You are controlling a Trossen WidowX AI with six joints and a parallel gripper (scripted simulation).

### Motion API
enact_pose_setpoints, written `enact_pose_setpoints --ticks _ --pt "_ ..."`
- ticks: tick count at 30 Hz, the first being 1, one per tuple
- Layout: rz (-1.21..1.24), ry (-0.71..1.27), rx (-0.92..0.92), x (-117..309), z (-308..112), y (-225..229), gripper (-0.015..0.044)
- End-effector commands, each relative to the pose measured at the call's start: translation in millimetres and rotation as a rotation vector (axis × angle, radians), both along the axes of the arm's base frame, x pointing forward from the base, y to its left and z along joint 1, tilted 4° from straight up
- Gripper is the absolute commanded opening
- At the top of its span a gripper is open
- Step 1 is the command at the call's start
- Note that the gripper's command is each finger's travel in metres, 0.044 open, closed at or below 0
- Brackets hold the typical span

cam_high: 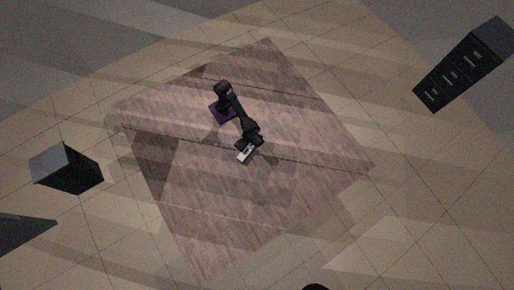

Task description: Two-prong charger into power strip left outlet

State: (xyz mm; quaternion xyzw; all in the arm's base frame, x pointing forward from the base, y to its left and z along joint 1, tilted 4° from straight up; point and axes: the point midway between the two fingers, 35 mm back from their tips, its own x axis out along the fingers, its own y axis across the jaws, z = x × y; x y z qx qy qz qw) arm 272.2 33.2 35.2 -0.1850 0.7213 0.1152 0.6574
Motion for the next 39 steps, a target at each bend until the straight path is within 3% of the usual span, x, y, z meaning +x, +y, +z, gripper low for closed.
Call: enact_pose_setpoints --ticks 1,6,23,39 --pt "0.000 -0.001 0.000 0.3 -0.1 0.1 0.0000" --pt "0.000 -0.001 0.000 0.3 -0.1 0.1 0.0000" --pt "0.000 -0.002 0.000 0.1 -0.1 0.0 0.0440" --pt "0.001 -0.014 0.006 -3.9 0.0 -1.9 0.0440"
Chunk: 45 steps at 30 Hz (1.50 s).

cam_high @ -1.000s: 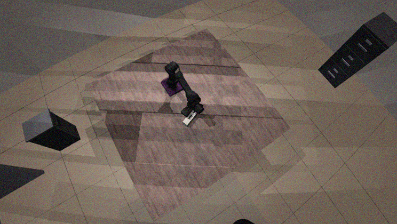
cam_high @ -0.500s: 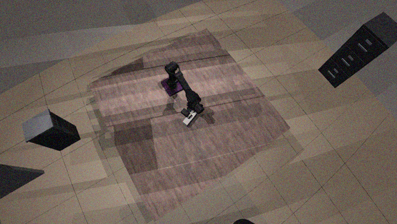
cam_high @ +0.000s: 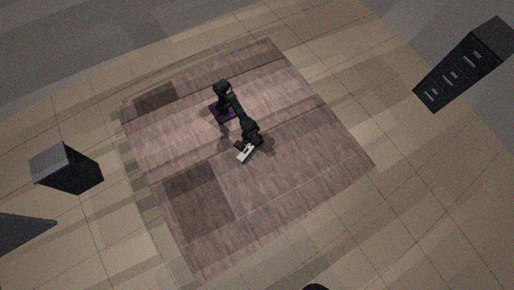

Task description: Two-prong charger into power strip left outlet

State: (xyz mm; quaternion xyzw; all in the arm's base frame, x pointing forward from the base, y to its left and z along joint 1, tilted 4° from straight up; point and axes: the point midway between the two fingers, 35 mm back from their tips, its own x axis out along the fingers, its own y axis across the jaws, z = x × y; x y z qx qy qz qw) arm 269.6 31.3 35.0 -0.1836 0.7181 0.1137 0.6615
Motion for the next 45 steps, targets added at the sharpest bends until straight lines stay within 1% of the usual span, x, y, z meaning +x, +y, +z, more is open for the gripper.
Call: enact_pose_setpoints --ticks 1,26,45 --pt "0.005 -0.004 0.005 -1.6 0.2 -0.2 0.0440" --pt "0.008 -0.022 0.013 -8.8 0.1 -3.6 0.0440" --pt "0.008 -0.021 0.013 -30.8 1.3 -15.5 0.0440"
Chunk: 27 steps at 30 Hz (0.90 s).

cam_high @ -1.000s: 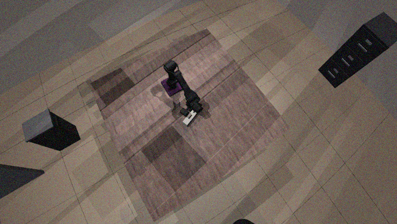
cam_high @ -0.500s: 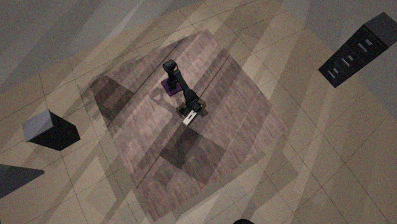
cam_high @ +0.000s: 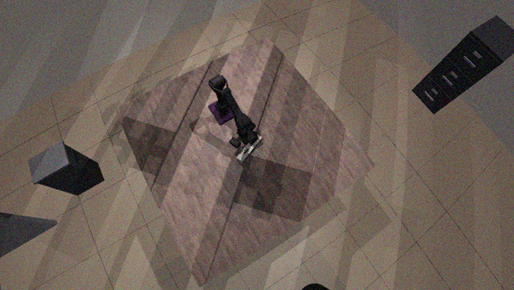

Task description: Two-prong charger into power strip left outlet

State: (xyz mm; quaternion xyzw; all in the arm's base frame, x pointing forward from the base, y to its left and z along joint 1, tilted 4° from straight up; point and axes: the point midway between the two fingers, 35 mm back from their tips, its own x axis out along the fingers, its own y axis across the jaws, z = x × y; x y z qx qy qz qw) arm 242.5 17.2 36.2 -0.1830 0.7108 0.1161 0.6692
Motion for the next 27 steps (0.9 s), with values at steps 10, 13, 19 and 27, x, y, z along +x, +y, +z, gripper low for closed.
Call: enact_pose_setpoints --ticks 10,13,19,27 --pt "0.005 -0.001 0.003 -16.0 -0.1 -7.1 0.0440" --pt "0.005 0.000 0.003 -19.7 -0.3 -8.8 0.0440" --pt "0.005 0.000 0.003 -27.1 -0.8 -12.0 0.0440" --pt "-0.019 -0.064 0.022 -28.0 7.7 -12.2 0.0440"
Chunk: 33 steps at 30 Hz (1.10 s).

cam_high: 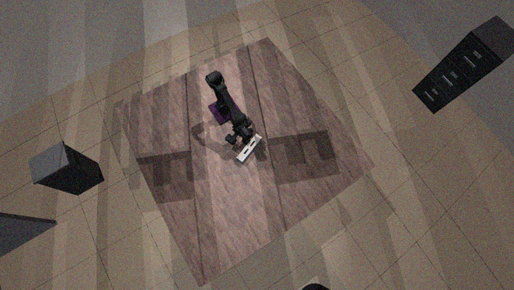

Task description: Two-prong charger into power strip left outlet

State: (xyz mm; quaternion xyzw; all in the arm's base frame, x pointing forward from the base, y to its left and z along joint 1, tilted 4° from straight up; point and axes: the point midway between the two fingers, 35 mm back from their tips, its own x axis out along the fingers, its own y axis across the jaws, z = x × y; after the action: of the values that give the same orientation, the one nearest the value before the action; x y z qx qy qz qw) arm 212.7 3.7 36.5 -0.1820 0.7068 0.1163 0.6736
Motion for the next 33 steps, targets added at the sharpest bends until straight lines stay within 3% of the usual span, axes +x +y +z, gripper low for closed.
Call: enact_pose_setpoints --ticks 1,14,33 --pt "-0.031 -0.098 0.032 2.6 13.4 2.0 0.0440" --pt "-0.146 -0.648 0.219 0.0 85.5 9.3 0.0440" --pt "-0.147 -0.655 0.221 -0.2 86.4 9.3 0.0440"
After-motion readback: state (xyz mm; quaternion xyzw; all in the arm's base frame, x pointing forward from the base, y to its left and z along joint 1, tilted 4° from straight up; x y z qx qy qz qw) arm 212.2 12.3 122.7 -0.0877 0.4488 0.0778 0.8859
